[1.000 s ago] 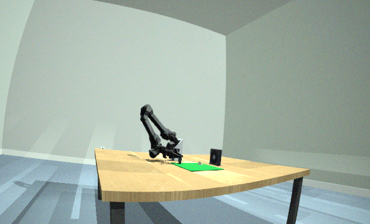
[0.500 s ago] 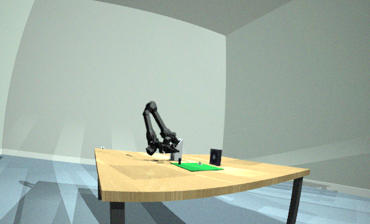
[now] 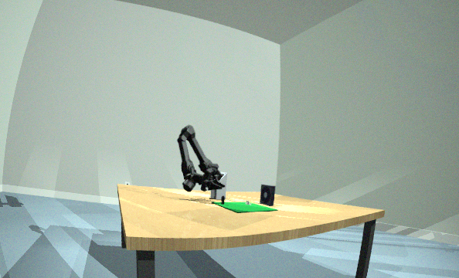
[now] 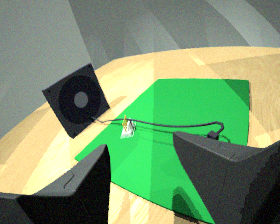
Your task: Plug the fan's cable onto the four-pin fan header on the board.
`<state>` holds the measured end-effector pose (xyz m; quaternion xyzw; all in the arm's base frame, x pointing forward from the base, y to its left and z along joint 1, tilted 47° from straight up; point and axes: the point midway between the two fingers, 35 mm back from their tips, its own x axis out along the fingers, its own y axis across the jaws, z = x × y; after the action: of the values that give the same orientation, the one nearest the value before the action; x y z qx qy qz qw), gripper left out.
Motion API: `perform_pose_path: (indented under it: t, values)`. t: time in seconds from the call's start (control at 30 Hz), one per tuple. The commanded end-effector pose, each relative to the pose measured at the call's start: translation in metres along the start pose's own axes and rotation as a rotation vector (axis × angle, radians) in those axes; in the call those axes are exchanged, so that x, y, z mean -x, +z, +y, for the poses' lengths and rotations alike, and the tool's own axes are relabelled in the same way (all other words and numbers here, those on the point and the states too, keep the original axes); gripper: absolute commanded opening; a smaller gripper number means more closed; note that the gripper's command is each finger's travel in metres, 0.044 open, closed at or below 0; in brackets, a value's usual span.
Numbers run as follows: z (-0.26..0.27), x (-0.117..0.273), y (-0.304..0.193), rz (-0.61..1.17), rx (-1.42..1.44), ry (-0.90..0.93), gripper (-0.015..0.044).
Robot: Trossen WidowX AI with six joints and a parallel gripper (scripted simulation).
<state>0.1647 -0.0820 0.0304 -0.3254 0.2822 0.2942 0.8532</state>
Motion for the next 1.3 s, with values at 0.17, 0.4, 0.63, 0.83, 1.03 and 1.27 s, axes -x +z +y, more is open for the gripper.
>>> perform_pose_path:
  t: [0.17,0.4,0.63,0.83,1.03,1.27]
  values:
    - [0.011,-0.009,-0.002,0.089,-0.111,0.150,0.0205]
    - [0.021,-0.014,-0.004,0.180,-0.185,0.253,0.0205]
    - [0.029,-0.017,-0.006,0.289,-0.248,0.336,0.0205]
    - [0.034,-0.019,-0.008,0.394,-0.291,0.390,0.0205]
    - [0.038,-0.019,-0.011,0.506,-0.325,0.425,0.0205]
    - [0.041,-0.018,-0.013,0.642,-0.352,0.440,0.0205]
